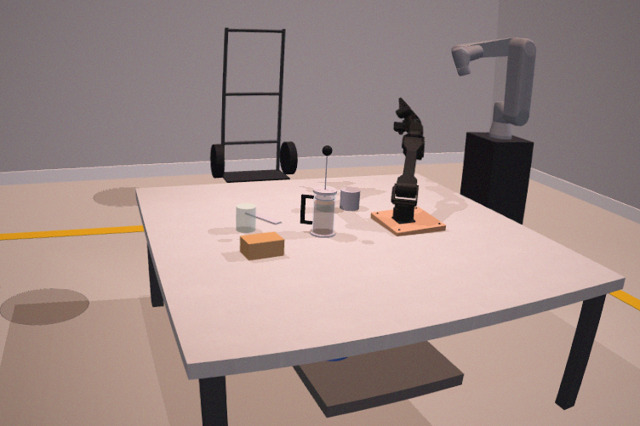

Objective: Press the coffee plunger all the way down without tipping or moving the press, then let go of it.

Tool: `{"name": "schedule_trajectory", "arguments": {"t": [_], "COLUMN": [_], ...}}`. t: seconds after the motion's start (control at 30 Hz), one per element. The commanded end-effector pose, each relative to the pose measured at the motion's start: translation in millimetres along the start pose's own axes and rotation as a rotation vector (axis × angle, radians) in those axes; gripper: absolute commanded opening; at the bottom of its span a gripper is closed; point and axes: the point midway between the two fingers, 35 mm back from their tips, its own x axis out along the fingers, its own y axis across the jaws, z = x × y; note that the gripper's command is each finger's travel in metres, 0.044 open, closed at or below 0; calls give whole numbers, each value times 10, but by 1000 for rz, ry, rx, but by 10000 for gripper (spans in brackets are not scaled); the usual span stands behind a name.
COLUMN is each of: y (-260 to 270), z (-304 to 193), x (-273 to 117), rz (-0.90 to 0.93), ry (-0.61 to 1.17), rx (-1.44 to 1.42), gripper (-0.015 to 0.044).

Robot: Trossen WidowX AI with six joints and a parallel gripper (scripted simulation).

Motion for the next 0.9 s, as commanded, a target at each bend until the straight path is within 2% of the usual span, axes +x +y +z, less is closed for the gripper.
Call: {"name": "schedule_trajectory", "arguments": {"t": [0.0,0.03,0.37,0.63,0.87], "y": [-7,-27,-507,-1407,-2374], "z": [7,34,498,1253,1802], "x": [10,41,571,1170,1410], "rz": [0,1,33,94,177], "ry": [-1,-5,-62,-195,-301], "rx": [3,17,278,638,965], "gripper": [426,440,440,440,440]}}
